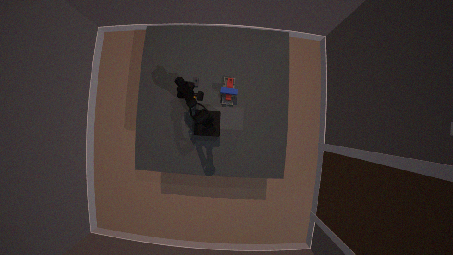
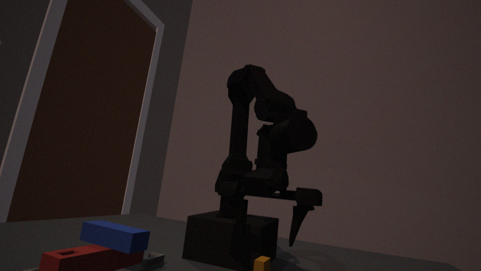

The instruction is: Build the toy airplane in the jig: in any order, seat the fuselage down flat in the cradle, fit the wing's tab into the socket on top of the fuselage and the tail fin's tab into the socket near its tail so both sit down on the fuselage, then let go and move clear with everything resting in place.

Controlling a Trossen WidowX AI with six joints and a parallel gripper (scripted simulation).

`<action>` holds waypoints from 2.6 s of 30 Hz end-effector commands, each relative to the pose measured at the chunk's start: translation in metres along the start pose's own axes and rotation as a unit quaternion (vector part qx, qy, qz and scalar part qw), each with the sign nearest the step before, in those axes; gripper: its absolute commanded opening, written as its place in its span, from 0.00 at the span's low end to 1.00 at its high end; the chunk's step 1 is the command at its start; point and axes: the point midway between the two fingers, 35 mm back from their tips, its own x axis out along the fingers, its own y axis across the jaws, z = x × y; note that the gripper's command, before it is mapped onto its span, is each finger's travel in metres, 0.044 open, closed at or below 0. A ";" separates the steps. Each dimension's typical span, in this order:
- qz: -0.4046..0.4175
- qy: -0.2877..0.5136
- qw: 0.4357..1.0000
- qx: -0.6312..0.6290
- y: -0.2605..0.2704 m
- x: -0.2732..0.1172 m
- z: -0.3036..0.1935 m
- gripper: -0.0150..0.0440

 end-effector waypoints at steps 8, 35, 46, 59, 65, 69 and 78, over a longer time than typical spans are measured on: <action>-0.005 0.003 1.000 0.003 -0.002 0.020 -0.001 1.00; -0.005 0.003 1.000 0.003 -0.003 0.063 -0.002 1.00; -0.005 0.003 1.000 0.003 -0.003 0.066 -0.003 0.69; -0.005 0.003 1.000 0.003 -0.003 0.066 -0.003 0.28; -0.006 0.004 1.000 0.003 -0.003 0.063 -0.002 0.25; -0.008 0.007 1.000 0.004 -0.002 0.055 -0.001 0.25; -0.008 0.006 1.000 0.004 0.002 0.030 0.003 0.25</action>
